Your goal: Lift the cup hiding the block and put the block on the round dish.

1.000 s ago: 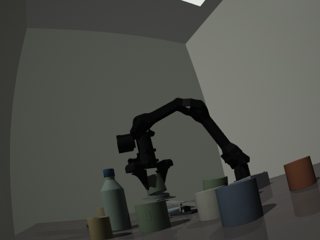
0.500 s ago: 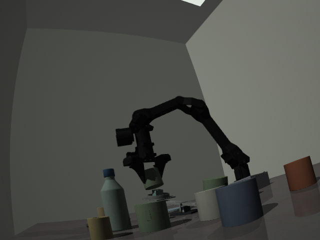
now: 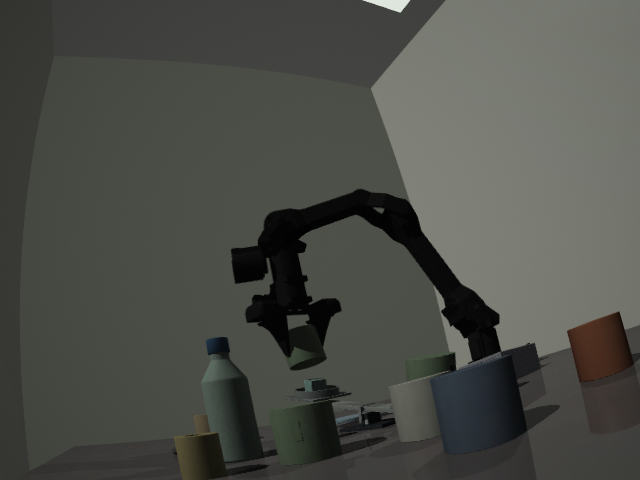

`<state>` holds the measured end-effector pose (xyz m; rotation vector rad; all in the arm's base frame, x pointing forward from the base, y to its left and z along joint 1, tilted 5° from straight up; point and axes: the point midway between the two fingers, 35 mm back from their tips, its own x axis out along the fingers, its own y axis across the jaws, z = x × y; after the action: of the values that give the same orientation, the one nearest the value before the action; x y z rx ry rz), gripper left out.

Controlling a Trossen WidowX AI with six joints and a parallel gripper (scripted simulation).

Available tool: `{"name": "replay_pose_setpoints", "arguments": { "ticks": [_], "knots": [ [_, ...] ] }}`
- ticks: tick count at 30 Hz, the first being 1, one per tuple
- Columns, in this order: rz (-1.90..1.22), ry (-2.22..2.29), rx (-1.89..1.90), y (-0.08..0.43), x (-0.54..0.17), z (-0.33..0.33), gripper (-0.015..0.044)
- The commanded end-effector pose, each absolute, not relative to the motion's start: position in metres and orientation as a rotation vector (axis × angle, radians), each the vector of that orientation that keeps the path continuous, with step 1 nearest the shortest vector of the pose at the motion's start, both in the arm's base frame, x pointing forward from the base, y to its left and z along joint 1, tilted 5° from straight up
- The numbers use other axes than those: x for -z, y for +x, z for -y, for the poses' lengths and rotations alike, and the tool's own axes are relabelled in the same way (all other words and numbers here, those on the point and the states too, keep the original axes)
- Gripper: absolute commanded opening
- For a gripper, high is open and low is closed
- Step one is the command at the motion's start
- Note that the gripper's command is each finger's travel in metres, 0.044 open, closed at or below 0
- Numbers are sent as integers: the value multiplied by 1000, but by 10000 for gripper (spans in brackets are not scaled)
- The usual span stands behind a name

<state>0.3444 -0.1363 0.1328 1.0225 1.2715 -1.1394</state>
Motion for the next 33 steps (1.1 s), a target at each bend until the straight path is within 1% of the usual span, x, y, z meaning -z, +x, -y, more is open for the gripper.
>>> {"name": "replay_pose_setpoints", "arguments": {
  "ticks": [1, 13, 33],
  "knots": [
    [-1255, 1023, 1139, 345, -143, 137, 0],
    [-1255, 1023, 1139, 343, -156, 135, 0],
    [-1271, 1022, 1139, 342, -149, 134, 0]
  ]
}}
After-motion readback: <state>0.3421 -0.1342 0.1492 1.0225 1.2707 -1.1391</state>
